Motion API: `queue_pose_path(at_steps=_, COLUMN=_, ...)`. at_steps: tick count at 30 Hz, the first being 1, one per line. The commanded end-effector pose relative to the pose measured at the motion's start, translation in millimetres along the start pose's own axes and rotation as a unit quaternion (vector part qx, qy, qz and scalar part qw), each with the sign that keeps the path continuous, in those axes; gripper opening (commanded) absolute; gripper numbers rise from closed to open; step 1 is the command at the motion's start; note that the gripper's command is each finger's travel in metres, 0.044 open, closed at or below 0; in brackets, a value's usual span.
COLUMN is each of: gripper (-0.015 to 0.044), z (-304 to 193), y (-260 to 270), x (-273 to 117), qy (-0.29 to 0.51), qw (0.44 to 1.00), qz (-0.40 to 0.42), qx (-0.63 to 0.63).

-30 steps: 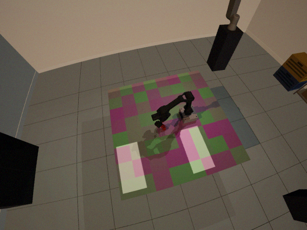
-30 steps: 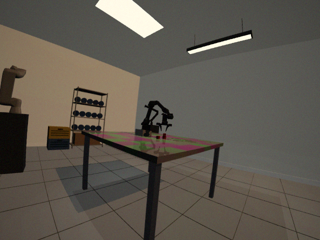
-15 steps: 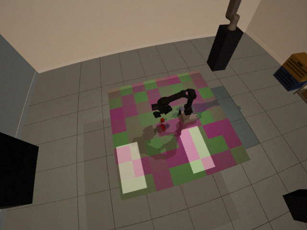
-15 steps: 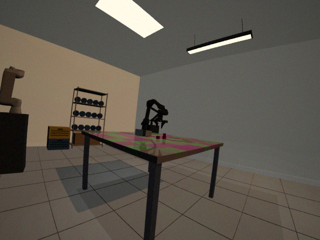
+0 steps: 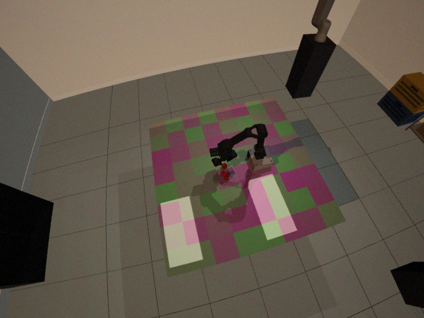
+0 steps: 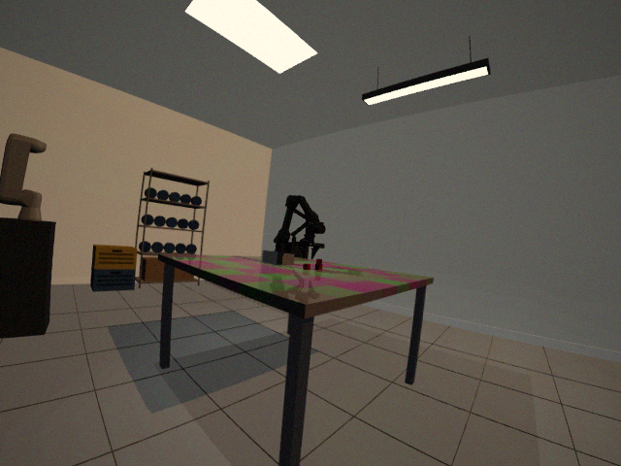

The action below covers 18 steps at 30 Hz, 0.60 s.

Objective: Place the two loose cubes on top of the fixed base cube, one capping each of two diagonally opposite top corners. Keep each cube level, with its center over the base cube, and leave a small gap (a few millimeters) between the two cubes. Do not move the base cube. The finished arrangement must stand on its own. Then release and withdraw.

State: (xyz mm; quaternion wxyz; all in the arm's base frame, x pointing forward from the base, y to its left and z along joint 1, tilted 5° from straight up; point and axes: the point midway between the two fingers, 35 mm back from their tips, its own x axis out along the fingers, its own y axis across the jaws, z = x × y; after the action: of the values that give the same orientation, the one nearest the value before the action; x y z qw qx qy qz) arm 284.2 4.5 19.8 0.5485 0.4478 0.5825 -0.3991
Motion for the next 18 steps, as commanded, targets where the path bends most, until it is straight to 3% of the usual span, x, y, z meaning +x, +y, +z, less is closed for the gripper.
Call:
queue_pose_path(at_steps=1, gripper=0.0265, z=0, y=-2, x=14, qy=0.000, qw=1.000, qz=-0.004, qx=0.002)
queue_pose_path(at_steps=18, gripper=0.0265, z=0, y=-2, x=36, qy=0.000, qw=1.000, qz=-0.004, qx=0.002)
